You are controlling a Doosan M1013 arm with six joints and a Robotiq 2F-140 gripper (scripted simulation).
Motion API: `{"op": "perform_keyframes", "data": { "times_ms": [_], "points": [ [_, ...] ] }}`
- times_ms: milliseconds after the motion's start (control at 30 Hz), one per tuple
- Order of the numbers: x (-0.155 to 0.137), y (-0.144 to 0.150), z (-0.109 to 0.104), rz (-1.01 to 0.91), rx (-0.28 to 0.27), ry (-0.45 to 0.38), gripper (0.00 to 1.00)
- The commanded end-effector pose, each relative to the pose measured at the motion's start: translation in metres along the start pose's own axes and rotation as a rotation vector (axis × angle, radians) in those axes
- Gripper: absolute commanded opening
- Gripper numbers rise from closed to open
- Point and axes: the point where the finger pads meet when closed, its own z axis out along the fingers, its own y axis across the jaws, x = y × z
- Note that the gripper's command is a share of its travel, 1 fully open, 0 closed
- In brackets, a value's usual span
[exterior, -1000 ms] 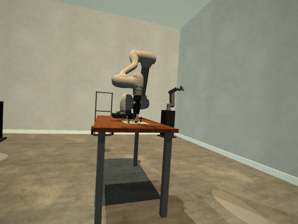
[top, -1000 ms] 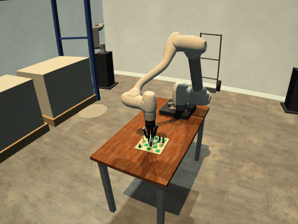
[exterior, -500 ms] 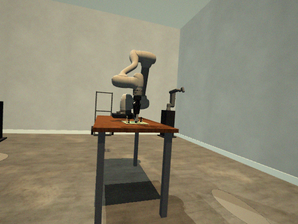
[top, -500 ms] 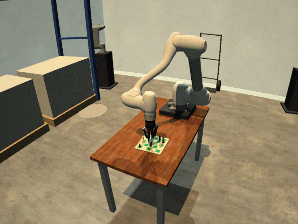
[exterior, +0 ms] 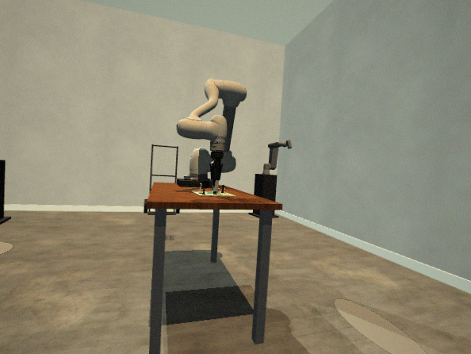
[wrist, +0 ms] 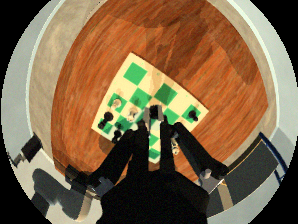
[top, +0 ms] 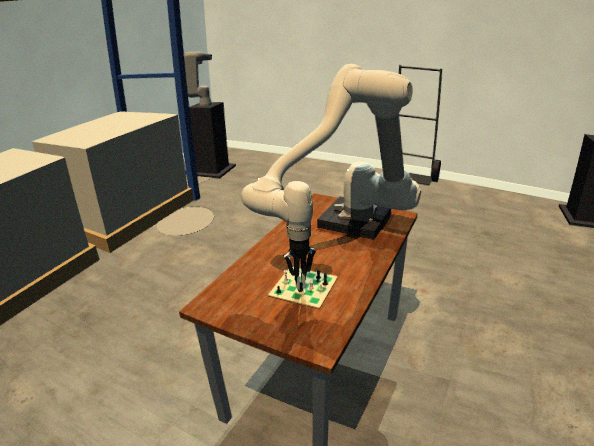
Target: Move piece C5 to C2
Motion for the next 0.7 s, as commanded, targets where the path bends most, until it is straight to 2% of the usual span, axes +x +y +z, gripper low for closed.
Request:
{"op": "perform_keyframes", "data": {
  "times_ms": [0,667],
  "points": [
    [0.0000,0.0000,0.0001,0.000,0.000,0.000,0.00],
    [0.0000,0.0000,0.0044,0.000,0.000,0.000,0.00]
  ]
}}
